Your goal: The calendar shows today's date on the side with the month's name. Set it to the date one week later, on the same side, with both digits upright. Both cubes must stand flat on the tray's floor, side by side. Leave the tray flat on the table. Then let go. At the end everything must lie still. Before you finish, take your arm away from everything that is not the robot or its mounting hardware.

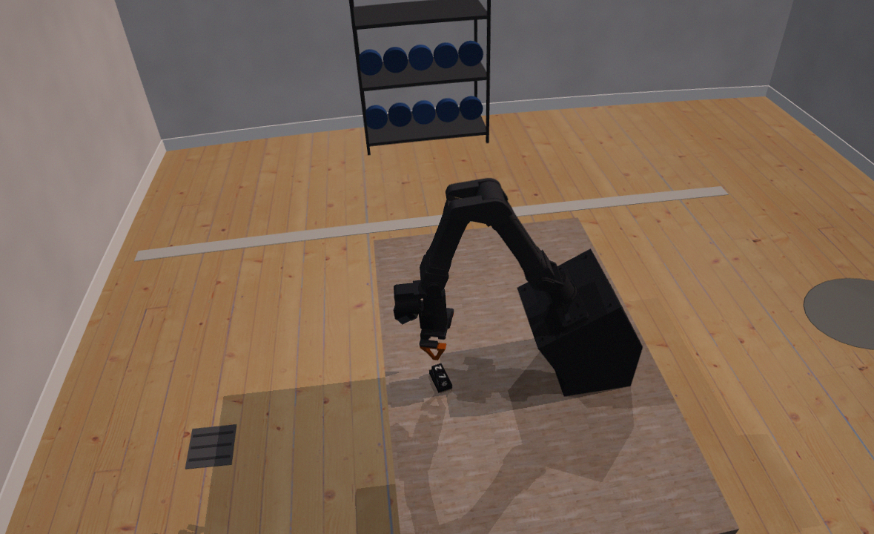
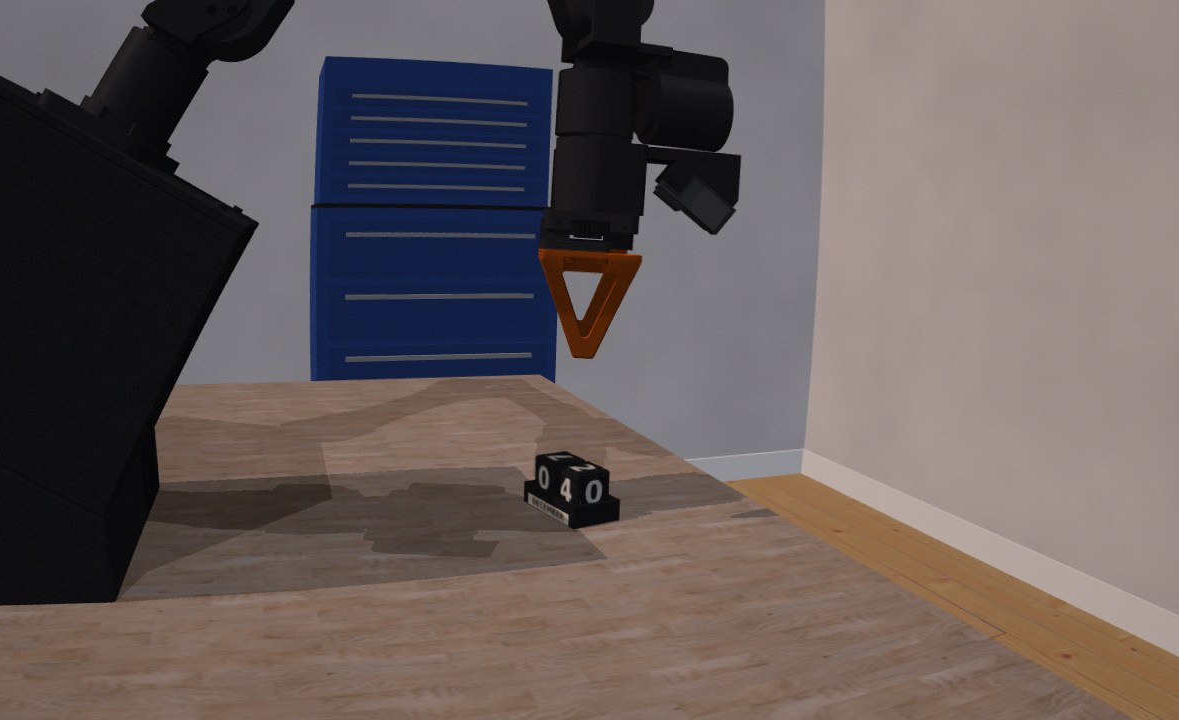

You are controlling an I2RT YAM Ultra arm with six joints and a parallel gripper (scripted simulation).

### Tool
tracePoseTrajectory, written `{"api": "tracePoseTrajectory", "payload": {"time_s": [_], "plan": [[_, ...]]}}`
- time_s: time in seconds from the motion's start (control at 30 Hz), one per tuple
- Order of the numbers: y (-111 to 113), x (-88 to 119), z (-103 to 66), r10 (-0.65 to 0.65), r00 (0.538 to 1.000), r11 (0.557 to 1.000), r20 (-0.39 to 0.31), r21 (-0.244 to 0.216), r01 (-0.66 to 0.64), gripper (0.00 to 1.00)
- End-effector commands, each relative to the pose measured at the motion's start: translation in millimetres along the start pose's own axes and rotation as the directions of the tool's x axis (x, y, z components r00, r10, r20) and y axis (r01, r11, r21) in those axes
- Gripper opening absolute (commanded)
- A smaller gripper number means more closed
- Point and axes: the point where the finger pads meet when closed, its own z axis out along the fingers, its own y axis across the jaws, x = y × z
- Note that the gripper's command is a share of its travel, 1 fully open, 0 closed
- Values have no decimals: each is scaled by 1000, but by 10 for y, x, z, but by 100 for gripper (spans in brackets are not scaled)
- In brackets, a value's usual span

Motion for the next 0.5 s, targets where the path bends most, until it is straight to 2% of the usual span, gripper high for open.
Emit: {"api": "tracePoseTrajectory", "payload": {"time_s": [0.0, 0.1, 0.23, 0.33, 0.4, 0.47], "plan": [[23, -92, -4, 186, 982, 982, 33, -15, -186, 100], [22, -94, 29, 273, 962, 962, 32, -18, -272, 100], [21, -95, 89, 427, 904, 904, 28, -23, -426, 100], [21, -95, 92, 436, 899, 900, 28, -23, -436, 100], [20, -95, 142, 555, 832, 832, 25, -27, -554, 100], [19, -94, 168, 613, 790, 790, 23, -29, -612, 100]]}}
